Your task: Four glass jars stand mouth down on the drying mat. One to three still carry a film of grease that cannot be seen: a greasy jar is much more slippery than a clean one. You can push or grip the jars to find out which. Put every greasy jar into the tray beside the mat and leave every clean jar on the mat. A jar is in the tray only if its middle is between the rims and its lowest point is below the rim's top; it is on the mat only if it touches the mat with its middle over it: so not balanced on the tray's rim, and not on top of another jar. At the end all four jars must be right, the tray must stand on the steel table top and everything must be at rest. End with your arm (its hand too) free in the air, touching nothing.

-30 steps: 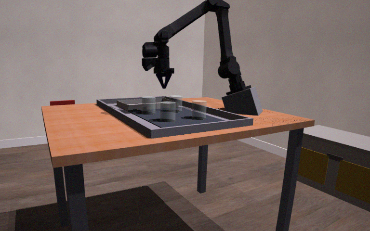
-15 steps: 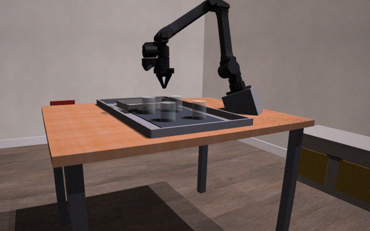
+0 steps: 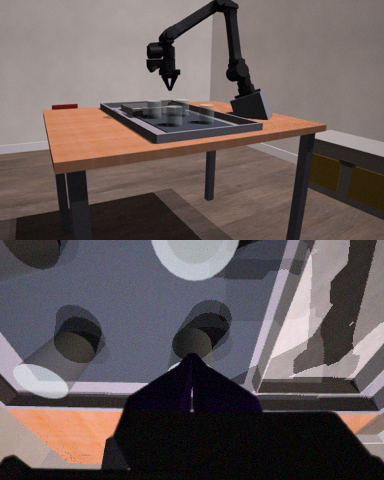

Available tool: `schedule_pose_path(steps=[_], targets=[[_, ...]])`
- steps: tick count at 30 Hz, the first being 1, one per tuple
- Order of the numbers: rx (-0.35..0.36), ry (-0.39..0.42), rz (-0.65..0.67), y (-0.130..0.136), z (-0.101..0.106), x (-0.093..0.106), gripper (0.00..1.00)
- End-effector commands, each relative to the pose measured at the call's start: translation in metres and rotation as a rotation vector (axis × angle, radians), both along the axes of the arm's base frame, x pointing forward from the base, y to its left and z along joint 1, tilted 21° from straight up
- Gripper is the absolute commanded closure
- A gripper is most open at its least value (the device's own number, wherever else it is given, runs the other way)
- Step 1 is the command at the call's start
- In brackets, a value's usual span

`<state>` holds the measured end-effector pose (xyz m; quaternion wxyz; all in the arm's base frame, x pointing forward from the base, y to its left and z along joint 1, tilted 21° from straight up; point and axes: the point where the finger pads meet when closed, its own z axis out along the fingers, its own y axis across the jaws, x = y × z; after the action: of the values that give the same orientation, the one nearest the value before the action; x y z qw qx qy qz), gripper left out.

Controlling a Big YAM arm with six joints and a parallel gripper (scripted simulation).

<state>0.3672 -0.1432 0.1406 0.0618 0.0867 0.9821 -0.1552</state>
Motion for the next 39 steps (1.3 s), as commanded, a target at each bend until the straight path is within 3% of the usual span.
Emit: schedule_pose_path(steps=[1, 4, 9, 11, 26, 28, 31, 35, 39], targets=[[-0.014, -0.055, 0.0, 0.0, 0.026, 0.023, 1.0], [-0.014, -0.055, 0.0, 0.0, 0.026, 0.023, 1.0], [-0.014, -0.055, 0.0, 0.038, 0.014, 0.03, 1.0], [-0.014, -0.055, 0.0, 0.038, 0.014, 0.03, 1.0], [-0.014, -0.055, 0.0, 0.152, -0.024, 0.05, 1.0], [-0.014, -0.055, 0.0, 0.152, -0.024, 0.05, 1.0], [-0.014, -0.055, 0.0, 0.175, -0.031, 0.054, 1.0], [-0.014, -0.055, 0.0, 0.175, -0.031, 0.054, 1.0], [-0.014, -0.055, 0.0, 0.169, -0.049, 0.057, 1.0]])
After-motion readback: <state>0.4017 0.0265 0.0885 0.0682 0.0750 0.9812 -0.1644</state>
